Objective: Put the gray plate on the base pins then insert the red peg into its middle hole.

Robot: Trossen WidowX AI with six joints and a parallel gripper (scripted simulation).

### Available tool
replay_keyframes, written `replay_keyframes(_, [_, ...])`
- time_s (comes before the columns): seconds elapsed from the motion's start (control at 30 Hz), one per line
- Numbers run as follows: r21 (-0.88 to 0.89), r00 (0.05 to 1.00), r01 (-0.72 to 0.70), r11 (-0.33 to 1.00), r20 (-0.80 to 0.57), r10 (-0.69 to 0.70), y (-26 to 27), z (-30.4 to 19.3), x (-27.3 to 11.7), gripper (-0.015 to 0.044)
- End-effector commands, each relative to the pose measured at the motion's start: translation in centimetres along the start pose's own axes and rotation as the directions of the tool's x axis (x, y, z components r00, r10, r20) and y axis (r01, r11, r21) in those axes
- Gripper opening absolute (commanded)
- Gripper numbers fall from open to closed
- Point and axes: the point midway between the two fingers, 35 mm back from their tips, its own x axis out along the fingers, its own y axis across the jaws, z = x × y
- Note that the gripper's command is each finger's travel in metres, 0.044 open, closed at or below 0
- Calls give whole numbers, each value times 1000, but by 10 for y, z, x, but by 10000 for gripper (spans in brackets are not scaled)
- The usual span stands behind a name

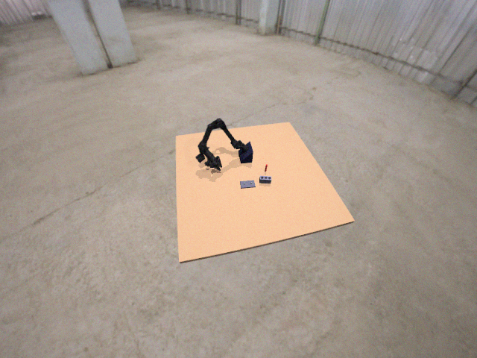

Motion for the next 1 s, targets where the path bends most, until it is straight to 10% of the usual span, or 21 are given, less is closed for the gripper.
replay_keyframes(0.0, [-22, 1000, 8, 1000, -1, -8, 0, -1, 0, 426])
replay_keyframes(0.17, [-571, 978, 176, 802, 10, -208, 4, -21, 10, 440])
replay_keyframes(0.37, [-979, 893, 194, 70, 147, -424, 9, -39, 9, 440])
replay_keyframes(0.6, [-652, 748, -124, -748, 433, -502, 26, -49, -8, 440])
replay_keyframes(0.97, [-291, 667, -354, -889, 587, -458, 40, -53, -22, 440])
